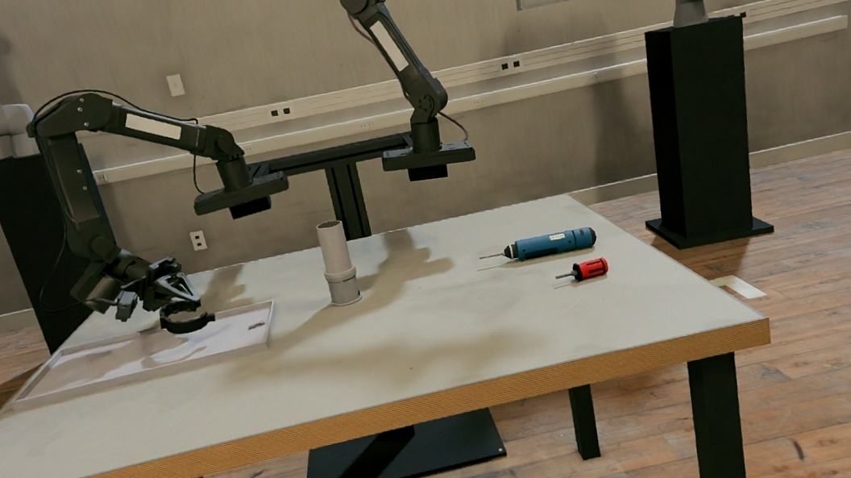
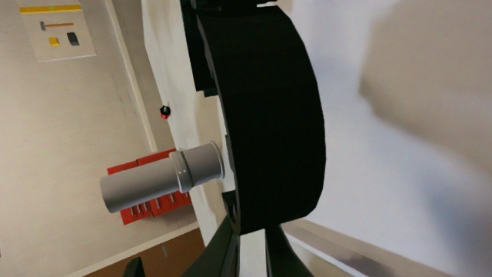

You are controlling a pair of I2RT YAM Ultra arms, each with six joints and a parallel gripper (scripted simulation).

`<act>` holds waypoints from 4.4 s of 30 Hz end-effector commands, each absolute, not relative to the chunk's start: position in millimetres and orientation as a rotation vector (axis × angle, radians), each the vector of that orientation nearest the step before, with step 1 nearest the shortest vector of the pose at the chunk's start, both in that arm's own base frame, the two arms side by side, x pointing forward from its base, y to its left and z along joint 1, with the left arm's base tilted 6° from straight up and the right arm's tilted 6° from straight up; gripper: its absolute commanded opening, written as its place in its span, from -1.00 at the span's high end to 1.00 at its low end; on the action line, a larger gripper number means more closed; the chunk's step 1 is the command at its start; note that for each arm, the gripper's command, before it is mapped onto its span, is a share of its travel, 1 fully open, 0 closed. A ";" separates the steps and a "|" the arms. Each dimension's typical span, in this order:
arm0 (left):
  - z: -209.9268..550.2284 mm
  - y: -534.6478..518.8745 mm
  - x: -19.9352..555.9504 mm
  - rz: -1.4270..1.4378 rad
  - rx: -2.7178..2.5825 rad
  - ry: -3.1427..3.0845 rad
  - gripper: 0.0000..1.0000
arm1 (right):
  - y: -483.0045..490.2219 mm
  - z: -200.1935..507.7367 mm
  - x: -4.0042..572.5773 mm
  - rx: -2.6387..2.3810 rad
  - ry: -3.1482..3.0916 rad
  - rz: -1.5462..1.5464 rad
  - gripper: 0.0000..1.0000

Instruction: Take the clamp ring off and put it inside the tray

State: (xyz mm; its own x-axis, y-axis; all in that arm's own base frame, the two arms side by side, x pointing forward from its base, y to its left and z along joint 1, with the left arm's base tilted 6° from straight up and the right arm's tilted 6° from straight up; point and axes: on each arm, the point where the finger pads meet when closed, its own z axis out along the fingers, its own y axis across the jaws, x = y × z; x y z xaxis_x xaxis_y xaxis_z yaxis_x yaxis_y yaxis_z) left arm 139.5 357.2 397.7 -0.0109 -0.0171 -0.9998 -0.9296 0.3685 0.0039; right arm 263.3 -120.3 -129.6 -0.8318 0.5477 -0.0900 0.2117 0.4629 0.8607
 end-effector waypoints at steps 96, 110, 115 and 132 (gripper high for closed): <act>425.6 351.3 134.3 0.946 -0.918 1.320 0.60 | -129.3 -152.1 278.0 0.589 2.351 1.286 0.87; 425.6 351.3 134.3 0.946 -0.918 1.320 0.60 | -125.4 -160.8 275.1 0.602 2.353 1.306 0.87; 425.6 351.3 134.3 0.946 -0.918 1.320 0.60 | -125.9 -158.0 275.5 0.600 2.353 1.302 0.87; 425.6 351.3 134.3 0.946 -0.918 1.320 0.60 | -122.5 -158.8 273.1 0.607 2.354 1.314 0.87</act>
State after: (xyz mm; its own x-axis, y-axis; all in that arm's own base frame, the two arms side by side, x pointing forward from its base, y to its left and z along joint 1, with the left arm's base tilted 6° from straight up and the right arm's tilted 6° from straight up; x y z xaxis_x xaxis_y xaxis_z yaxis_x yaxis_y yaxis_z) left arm 139.5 357.2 397.7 -0.0109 -0.0171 -0.9998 -0.9296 0.3685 0.0039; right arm 265.1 -122.2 -160.9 -0.8330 0.5465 -0.0862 0.2142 0.4622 0.8605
